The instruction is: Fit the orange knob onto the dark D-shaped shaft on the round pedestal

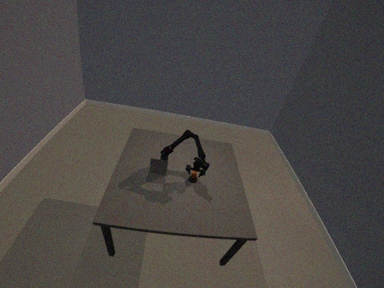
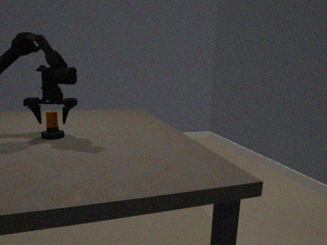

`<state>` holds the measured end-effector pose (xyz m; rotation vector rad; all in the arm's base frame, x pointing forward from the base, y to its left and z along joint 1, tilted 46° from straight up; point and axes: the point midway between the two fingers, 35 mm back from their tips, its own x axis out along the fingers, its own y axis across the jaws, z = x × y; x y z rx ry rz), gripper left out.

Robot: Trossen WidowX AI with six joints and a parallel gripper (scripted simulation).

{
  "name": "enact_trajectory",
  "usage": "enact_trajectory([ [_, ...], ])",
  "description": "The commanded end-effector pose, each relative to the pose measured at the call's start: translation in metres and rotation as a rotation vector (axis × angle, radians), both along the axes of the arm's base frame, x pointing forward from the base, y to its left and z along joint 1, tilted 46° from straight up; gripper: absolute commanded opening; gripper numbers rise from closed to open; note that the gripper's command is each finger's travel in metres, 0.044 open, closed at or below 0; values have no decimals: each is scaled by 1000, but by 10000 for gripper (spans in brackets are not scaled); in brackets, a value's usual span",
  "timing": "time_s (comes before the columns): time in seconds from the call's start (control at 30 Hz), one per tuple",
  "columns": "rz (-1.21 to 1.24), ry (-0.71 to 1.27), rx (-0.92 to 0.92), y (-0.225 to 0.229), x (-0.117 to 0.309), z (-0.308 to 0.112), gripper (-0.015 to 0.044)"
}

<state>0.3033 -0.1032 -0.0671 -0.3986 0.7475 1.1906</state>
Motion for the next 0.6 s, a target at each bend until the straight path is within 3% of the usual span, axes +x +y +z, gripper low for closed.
enact_trajectory([
  [0.0,3,-2,0,0,0,0,440],
  [0.23,0,2,-3,-64,-16,64,440],
  [0.57,0,2,-3,-69,-14,65,440],
])
